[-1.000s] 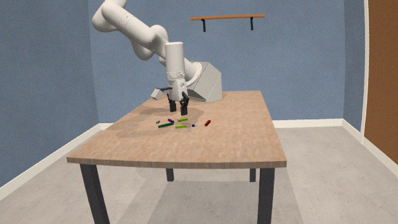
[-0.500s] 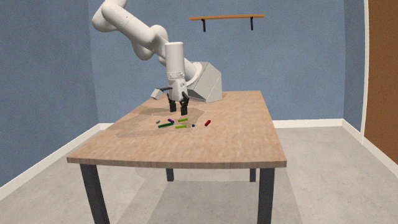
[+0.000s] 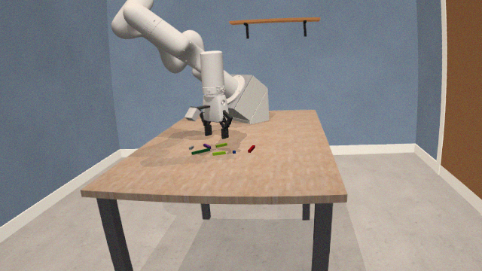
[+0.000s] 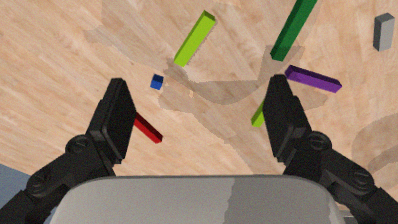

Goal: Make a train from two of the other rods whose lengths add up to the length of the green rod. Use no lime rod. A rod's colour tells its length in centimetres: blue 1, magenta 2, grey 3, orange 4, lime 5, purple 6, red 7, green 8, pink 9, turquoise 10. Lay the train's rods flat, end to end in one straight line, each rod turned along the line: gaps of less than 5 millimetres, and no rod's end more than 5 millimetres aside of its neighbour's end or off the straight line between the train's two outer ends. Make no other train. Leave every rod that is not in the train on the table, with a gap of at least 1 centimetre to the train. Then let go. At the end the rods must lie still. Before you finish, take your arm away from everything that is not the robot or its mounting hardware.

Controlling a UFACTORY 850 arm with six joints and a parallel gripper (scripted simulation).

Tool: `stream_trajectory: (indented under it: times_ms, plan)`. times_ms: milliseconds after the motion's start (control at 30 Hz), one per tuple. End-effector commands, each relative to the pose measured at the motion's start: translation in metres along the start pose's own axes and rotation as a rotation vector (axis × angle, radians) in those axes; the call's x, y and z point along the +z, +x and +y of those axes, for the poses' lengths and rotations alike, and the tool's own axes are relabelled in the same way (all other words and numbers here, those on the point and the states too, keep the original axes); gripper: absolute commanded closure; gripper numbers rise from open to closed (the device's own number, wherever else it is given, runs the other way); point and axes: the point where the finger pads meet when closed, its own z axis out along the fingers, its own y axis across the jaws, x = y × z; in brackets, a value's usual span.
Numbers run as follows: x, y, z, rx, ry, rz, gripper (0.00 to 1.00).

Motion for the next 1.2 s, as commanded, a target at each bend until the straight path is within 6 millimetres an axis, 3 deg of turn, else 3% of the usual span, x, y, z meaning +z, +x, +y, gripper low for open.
stream_trajectory:
  times_ms: [0,200,700,767,1167]
  plan:
    - [0.000,-0.003,0.002,-0.167,-0.002,-0.006,0.00]
    - [0.000,-0.006,0.003,-0.294,-0.002,-0.006,0.00]
    - [0.000,-0.017,0.011,-0.813,0.000,-0.007,0.00]
    - [0.000,-0.017,0.011,-0.813,0.000,-0.007,0.00]
    - [0.000,-0.026,0.017,-1.236,0.001,-0.007,0.00]
